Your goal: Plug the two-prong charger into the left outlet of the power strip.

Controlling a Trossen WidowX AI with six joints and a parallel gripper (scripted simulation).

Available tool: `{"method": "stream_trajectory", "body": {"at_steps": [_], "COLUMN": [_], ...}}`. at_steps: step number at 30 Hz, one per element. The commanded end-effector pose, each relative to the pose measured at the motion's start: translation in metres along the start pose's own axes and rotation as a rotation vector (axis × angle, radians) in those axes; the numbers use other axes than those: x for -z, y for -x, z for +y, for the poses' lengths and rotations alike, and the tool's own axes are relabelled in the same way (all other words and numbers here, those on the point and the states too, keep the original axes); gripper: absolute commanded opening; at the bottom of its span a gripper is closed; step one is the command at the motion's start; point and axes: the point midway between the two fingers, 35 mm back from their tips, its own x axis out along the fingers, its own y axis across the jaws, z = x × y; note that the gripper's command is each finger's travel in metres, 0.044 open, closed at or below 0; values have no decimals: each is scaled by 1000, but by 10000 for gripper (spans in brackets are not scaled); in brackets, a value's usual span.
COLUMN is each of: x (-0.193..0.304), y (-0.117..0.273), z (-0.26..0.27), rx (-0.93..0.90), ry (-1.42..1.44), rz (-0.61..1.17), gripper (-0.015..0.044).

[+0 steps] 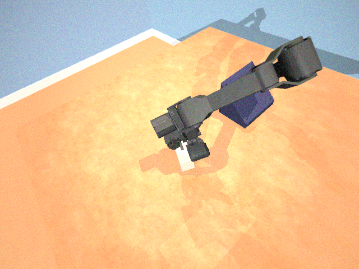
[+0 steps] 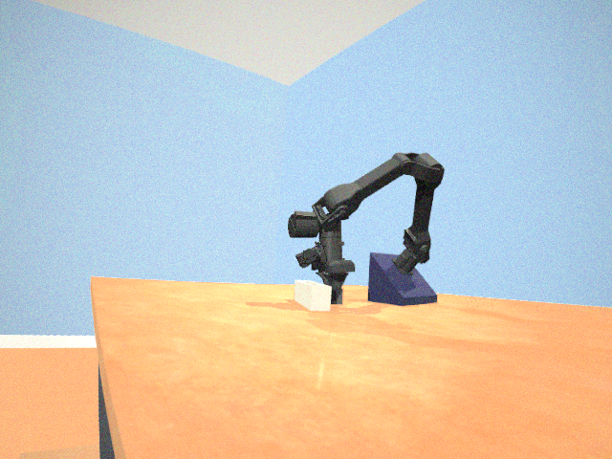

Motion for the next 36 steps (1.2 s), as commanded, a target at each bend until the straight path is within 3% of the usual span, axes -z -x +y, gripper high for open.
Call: {"method": "stream_trajectory", "body": {"at_steps": [1,36], "x": [-8,-6], "y": [2,4], "z": [1,1], "rx": [0,1], "ry": [16,16], "rz": [-24,-24], "gripper": [0,0]}}
